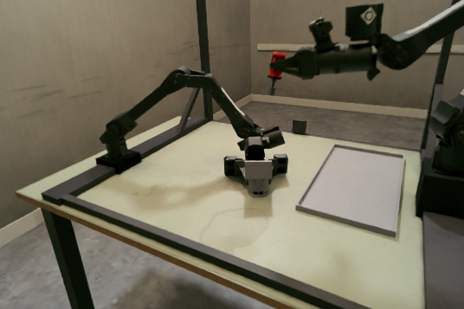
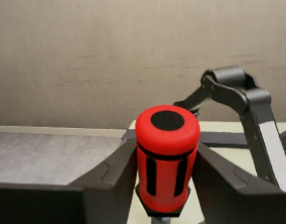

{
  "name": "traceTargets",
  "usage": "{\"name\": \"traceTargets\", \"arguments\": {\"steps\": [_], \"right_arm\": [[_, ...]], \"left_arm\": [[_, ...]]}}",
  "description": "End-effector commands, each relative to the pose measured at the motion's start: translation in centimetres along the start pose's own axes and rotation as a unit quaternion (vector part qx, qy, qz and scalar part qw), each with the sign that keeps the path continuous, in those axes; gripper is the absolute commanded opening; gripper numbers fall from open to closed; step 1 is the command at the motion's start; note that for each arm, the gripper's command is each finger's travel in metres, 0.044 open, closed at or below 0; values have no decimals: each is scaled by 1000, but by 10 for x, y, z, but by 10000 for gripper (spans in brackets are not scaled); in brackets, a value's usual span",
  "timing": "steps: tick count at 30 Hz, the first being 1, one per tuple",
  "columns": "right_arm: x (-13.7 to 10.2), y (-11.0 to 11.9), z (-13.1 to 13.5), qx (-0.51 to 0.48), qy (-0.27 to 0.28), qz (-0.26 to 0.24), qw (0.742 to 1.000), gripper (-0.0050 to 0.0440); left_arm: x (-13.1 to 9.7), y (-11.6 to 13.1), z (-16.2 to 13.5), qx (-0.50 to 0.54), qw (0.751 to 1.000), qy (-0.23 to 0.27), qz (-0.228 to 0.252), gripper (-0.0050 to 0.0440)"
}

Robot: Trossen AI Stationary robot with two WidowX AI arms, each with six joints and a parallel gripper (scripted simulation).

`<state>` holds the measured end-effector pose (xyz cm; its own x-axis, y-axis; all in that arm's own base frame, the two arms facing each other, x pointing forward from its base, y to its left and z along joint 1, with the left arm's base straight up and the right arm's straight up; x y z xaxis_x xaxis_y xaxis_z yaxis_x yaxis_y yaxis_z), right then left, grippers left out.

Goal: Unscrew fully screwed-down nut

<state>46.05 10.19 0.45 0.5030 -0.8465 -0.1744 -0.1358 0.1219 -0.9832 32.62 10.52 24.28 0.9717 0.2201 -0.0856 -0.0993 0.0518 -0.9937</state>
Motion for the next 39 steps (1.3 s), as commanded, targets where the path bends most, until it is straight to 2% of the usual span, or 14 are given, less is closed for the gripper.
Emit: {"name": "traceTargets", "arguments": {"steps": [1, 6, 15, 18, 23, 32, 35, 39], "right_arm": [[-3, -23, 4, 26, -4, -2, 1000, 245], [-3, -23, 4, 26, -4, -2, 1000, 245], [-3, -23, 4, 26, -4, -2, 1000, 245], [-3, -23, 4, 26, -4, -2, 1000, 245], [-3, -23, 4, 26, -4, -2, 1000, 245], [-3, -23, 4, 26, -4, -2, 1000, 245], [-3, -23, 4, 26, -4, -2, 1000, 245], [-3, -23, 4, 26, -4, -2, 1000, 245]], "left_arm": [[13, 2, -2, 3, 1000, 15, -10, 135], [13, 2, -2, 3, 1000, 15, -10, 135], [30, 43, -11, -3, 999, 48, 18, 135], [37, 52, -13, -4, 998, 58, 21, 135], [37, 52, -13, -4, 998, 58, 21, 135], [45, 94, -23, -12, 995, 91, 48, 135], [50, 104, -25, -13, 994, 101, 50, 135], [50, 104, -25, -13, 994, 101, 51, 135]]}}
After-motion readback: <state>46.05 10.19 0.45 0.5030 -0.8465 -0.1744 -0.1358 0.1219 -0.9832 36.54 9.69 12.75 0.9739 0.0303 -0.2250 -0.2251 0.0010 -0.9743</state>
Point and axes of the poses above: on each arm, the point midway between the two fingers, 35 mm back from their tips, its own x axis out along the fingers, its own z axis across the jaws, y = z × x, the point moved 3 cm from there along -x, back along the fingers, and after that the axes turned 3 degrees about -x, right-handed, at the moved point
